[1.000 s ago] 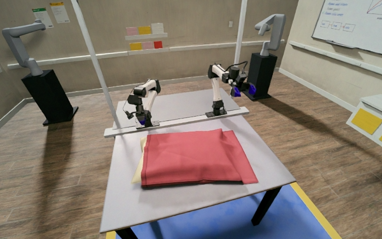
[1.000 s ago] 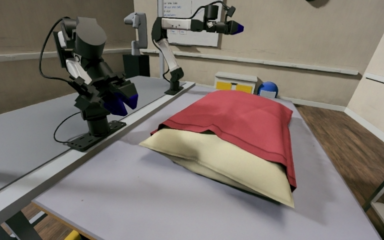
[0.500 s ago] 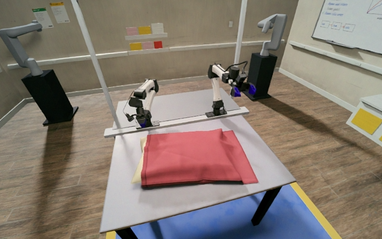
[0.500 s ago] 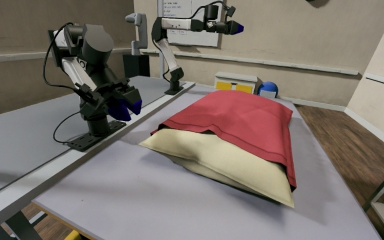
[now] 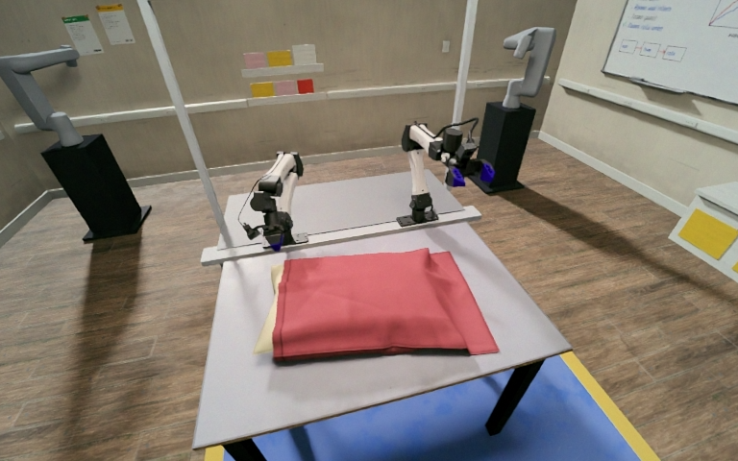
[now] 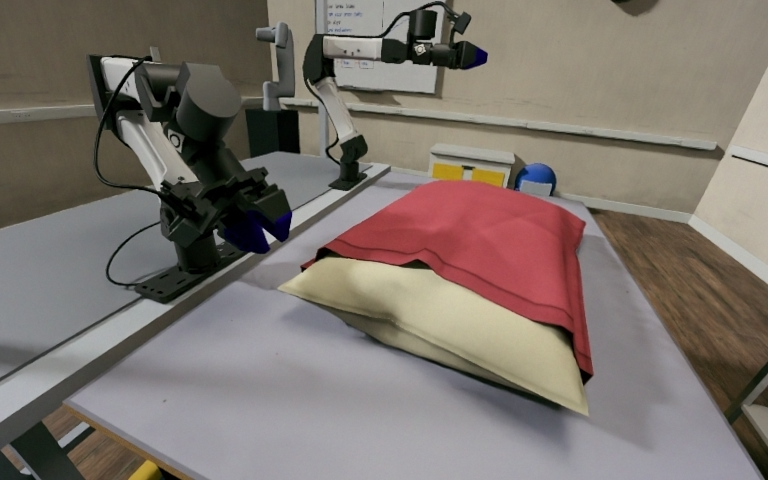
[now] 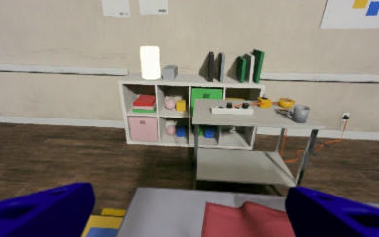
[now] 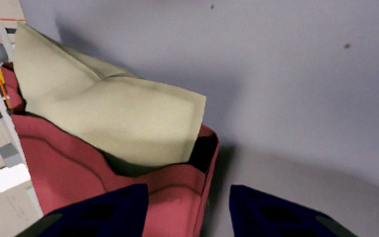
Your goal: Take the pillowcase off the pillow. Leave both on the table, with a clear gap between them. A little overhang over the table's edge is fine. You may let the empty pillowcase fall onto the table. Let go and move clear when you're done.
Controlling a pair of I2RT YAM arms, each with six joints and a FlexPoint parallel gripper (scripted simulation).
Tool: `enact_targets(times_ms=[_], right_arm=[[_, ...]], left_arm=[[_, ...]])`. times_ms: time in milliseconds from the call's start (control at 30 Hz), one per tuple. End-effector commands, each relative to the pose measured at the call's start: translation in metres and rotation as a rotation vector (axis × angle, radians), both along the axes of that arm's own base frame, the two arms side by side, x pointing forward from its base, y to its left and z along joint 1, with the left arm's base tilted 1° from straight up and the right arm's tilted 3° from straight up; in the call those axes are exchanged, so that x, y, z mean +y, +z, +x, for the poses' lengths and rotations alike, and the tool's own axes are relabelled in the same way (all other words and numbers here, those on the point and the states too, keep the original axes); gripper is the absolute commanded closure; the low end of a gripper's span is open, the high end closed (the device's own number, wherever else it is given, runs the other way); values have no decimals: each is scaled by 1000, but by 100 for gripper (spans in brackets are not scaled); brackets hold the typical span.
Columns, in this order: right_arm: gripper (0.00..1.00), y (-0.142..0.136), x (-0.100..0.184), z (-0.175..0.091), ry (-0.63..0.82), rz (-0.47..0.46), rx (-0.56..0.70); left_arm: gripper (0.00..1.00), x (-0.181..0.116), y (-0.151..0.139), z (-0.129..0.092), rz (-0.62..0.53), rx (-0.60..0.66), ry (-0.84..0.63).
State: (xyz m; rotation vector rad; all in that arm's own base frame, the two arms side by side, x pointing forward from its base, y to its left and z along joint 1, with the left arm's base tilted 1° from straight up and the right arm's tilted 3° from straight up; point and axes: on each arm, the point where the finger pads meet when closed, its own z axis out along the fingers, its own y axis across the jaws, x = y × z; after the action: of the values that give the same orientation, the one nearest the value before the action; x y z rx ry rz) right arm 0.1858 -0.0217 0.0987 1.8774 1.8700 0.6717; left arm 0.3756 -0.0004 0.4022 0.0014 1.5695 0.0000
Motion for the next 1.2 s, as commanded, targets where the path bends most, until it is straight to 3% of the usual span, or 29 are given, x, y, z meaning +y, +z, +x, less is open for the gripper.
enact_targets(times_ms=[0, 1167], right_arm=[[55, -1, -3, 13, -9, -14, -29], [55, -35, -1, 40, -3, -20, -33]], left_arm=[[0, 2, 26, -6, -9, -67, 1], [0, 2, 26, -6, -9, -67, 1]])
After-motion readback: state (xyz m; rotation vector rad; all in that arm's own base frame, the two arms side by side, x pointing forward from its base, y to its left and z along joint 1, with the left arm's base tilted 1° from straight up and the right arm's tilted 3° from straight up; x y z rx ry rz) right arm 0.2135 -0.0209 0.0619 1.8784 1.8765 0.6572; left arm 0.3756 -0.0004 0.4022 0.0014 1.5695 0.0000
